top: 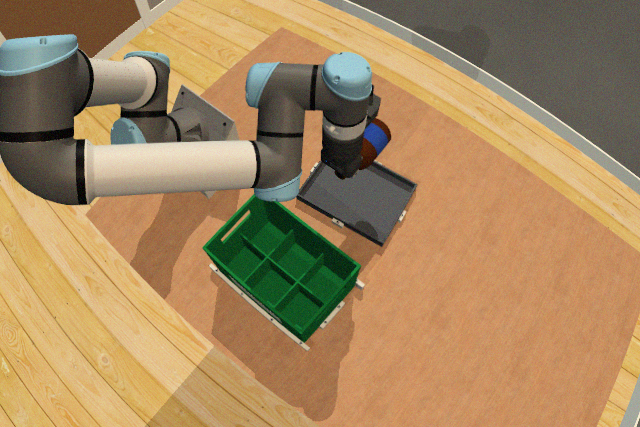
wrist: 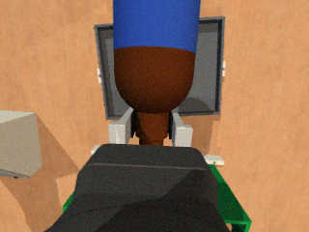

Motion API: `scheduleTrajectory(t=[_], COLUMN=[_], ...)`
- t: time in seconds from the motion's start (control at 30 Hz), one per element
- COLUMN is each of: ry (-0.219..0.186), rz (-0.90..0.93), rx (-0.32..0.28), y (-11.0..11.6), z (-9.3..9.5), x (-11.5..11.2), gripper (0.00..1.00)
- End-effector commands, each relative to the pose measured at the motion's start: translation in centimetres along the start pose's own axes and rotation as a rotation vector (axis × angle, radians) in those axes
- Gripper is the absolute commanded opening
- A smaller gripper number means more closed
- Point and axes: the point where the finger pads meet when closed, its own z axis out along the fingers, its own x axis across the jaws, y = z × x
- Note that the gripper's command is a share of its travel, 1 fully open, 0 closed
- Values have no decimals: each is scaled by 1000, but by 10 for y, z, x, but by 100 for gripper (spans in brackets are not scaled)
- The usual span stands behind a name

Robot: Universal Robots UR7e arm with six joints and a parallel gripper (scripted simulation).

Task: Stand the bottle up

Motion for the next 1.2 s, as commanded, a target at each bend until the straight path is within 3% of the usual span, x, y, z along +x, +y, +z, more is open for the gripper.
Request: scheduleTrajectory(t=[0.0,0.77,1.17], ry=[6,3,3], rz=[1,-243,-260], rx=[4,3,2], y=[0,0,0], z=[-3,-2,-2], x=[2,3,1], gripper=[0,0,0])
